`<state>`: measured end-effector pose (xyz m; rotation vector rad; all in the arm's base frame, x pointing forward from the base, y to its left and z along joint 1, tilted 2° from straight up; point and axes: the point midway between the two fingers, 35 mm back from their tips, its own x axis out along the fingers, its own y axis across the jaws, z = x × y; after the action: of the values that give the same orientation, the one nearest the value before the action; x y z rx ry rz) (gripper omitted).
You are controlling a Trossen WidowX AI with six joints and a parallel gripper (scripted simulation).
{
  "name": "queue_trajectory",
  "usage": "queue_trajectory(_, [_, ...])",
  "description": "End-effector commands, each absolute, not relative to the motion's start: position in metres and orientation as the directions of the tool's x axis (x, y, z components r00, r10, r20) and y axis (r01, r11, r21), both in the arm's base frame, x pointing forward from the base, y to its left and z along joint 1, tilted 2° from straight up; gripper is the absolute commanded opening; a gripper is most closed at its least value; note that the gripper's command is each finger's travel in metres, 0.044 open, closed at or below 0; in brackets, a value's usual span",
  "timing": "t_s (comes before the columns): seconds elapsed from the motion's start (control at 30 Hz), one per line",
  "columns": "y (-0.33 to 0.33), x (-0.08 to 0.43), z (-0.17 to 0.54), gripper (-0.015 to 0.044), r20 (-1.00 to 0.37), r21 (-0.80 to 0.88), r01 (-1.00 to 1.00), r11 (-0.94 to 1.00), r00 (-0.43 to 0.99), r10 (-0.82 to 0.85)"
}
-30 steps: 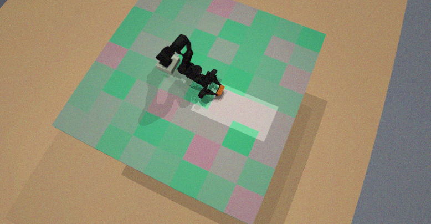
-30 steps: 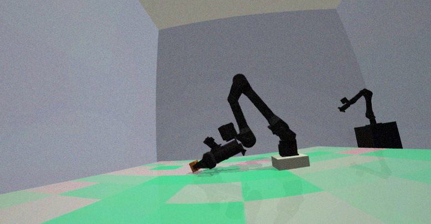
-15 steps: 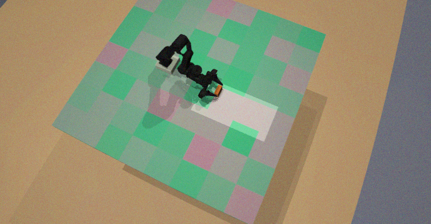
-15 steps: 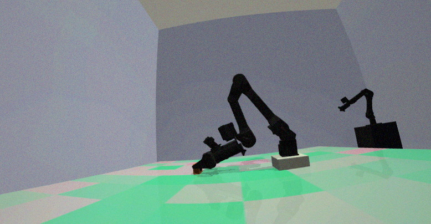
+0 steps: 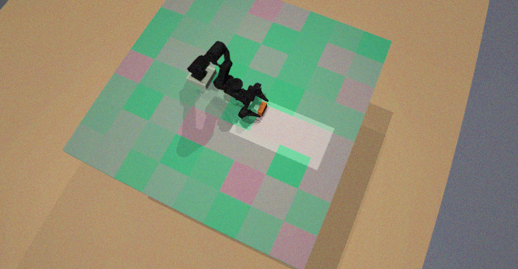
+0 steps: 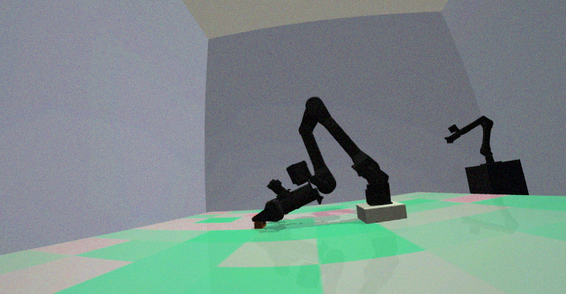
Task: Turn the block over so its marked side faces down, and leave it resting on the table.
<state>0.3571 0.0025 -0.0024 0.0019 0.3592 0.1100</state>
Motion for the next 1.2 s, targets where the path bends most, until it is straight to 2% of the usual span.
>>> queue_trajectory(0.0, [0.003, 0.357, -0.003, 0.044, -0.351, 0.029, -0.108, 0.994, 0.93, 0.112])
queue_trajectory(0.57, [0.003, 0.358, -0.003, 0.044, -0.356, 0.029, -0.108, 0.994, 0.928, 0.111])
queue_trajectory(0.8, [0.0, 0.379, 0.0, 0.044, -0.547, 0.029, -0.101, 0.994, 0.831, 0.1])
queue_trajectory(1.0, [-0.001, 0.373, 0.028, 0.044, -0.707, 0.027, -0.107, 0.994, 0.701, 0.094])
queue_trajectory(1.17, [-0.001, 0.364, 0.059, 0.044, -0.752, 0.019, -0.11, 0.994, 0.653, 0.087])
